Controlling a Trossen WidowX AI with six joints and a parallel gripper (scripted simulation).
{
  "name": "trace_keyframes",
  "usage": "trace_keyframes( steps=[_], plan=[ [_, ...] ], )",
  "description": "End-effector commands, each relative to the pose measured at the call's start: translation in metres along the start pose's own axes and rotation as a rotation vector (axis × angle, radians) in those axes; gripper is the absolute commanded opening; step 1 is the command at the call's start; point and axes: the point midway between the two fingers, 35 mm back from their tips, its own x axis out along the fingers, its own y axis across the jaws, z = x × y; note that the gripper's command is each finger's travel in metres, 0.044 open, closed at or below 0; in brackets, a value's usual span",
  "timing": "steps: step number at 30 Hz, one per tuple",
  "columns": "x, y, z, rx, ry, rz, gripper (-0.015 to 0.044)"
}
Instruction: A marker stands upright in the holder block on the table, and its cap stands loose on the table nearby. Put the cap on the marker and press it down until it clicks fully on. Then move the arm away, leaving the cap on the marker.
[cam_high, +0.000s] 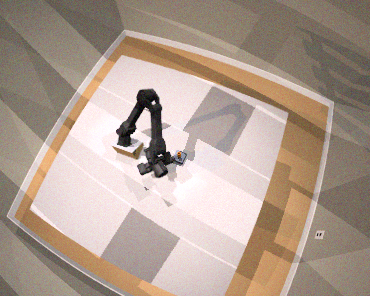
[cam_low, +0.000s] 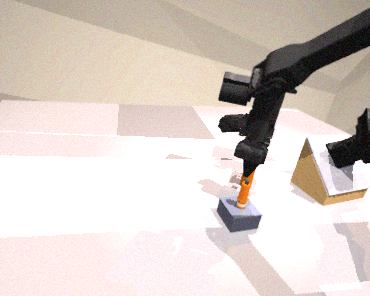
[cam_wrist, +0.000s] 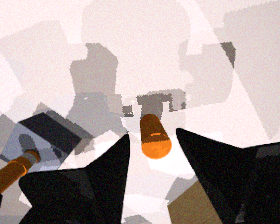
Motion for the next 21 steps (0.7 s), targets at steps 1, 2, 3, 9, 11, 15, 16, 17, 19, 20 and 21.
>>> trace_keyframes(
  steps=[1,2,3,9,11,15,16,17,19,20,21],
  plan=[
    [0.007,-0.001,-0.002,0.009,0.008,0.004,0.0241],
    [0.009,-0.001,-0.002,0.009,0.008,0.004,0.0241],
    [0.010,-0.001,-0.002,0.009,0.008,0.004,0.0241],
    [0.019,-0.001,-0.003,0.009,0.009,0.005,0.0241],
    [0.020,-0.001,-0.003,0.009,0.009,0.005,0.0241],
    [0.020,-0.001,-0.003,0.009,0.009,0.005,0.0136],
    [0.020,-0.001,-0.003,0.009,0.009,0.005,0.0129],
    [0.020,-0.001,-0.003,0.009,0.009,0.005,0.0122],
    [0.020,-0.001,-0.003,0.009,0.009,0.005,0.0109],
    [0.020,-0.001,-0.003,0.009,0.009,0.005,0.0102],
    [0.020,-0.001,-0.003,0.009,0.009,0.005,0.0096]
  ],
)
